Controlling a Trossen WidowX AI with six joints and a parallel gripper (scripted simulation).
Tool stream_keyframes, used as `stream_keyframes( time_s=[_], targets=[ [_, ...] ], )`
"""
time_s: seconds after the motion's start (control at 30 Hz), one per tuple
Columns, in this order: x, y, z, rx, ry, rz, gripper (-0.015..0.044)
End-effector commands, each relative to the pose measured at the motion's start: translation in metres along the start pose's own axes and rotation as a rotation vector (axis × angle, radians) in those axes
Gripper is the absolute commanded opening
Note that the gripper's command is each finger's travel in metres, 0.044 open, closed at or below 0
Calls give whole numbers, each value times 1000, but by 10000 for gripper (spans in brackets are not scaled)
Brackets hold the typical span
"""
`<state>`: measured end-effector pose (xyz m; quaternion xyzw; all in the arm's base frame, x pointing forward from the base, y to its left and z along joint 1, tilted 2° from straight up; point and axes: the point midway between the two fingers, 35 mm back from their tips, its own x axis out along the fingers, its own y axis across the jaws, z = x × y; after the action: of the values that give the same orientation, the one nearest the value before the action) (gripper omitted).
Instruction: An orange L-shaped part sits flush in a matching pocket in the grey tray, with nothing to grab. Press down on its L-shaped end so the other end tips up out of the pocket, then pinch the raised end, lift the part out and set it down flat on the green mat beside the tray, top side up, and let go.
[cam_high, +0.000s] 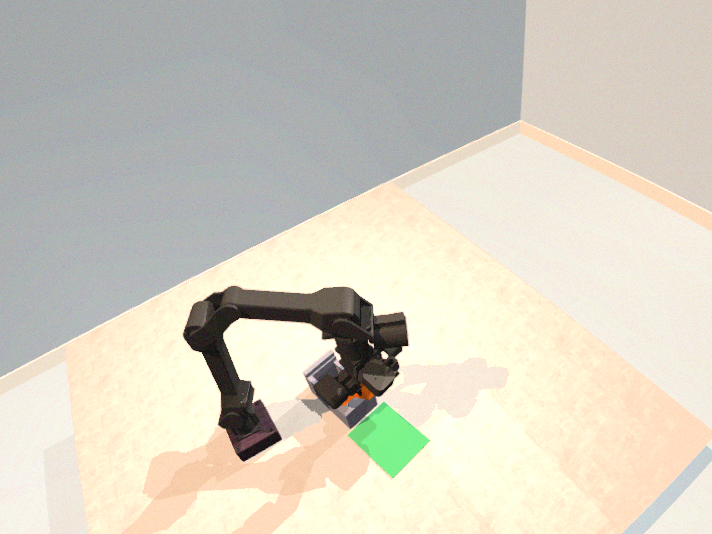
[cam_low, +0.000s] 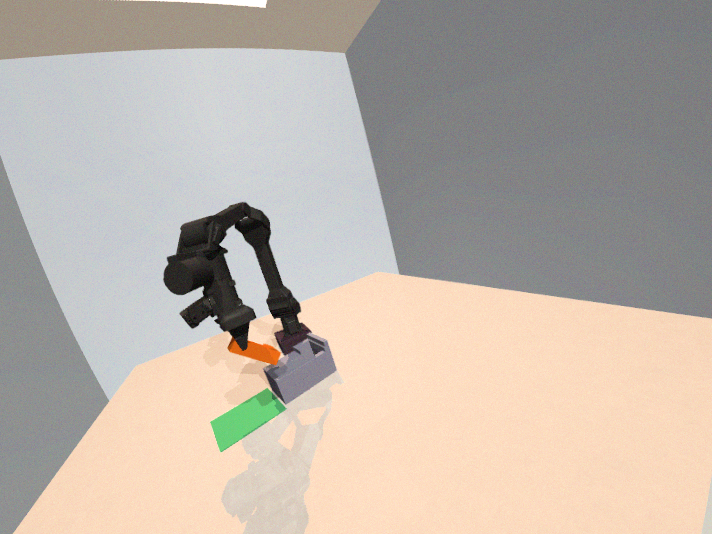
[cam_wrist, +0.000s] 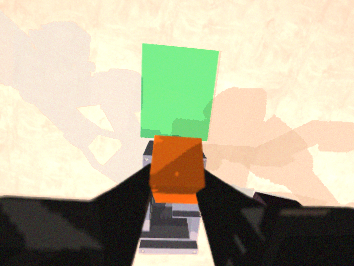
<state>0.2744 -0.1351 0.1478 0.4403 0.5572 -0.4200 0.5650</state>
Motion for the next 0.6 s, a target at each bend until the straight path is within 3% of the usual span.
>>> stream_keyframes(
  time_s=[0.0,0.33,0.57],
  targets=[
    [2,-1,18,-6,5,-5,0],
    [2,-5,65,-6,1,-6,0],
    [3,-5,70,-6,1,-6,0]
  ],
)
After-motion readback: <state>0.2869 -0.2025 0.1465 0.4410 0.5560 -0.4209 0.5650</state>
